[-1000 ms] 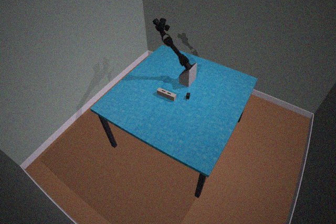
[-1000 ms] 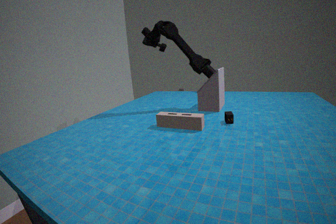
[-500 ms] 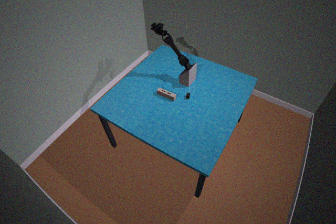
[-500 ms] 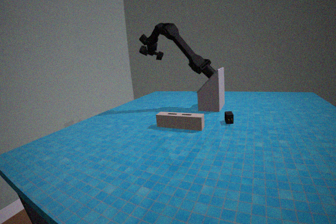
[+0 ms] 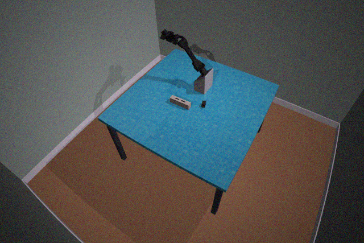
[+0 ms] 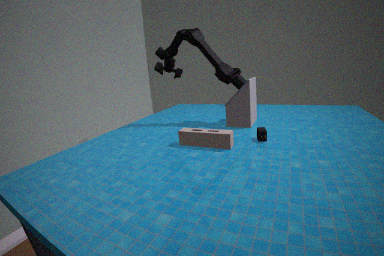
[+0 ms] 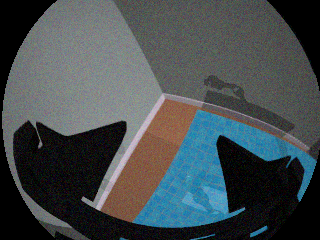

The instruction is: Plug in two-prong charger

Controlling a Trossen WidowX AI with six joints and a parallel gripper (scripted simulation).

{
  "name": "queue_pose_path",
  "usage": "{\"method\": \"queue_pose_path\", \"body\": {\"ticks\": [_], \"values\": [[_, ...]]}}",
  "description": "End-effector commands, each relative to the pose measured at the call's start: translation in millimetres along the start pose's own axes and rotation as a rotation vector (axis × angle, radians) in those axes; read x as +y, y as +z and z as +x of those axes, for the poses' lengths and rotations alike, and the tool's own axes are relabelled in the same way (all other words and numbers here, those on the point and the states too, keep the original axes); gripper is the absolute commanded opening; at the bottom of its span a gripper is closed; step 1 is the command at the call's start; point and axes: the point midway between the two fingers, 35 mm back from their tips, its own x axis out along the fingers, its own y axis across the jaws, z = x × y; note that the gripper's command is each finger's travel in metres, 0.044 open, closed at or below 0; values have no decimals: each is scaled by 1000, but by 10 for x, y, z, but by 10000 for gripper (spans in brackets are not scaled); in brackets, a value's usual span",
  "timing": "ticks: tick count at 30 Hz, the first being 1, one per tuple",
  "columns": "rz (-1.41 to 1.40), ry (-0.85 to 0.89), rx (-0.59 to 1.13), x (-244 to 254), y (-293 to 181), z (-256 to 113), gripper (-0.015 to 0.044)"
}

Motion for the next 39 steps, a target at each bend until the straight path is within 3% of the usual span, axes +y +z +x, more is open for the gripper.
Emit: {"method": "queue_pose_path", "body": {"ticks": [1, 20, 39], "values": [[-22, -9, 49, -18, -231, 39, 440], [-126, 10, 288, 64, -1338, -11, 440], [-256, 51, 519, 120, -2432, -359, 440]]}}
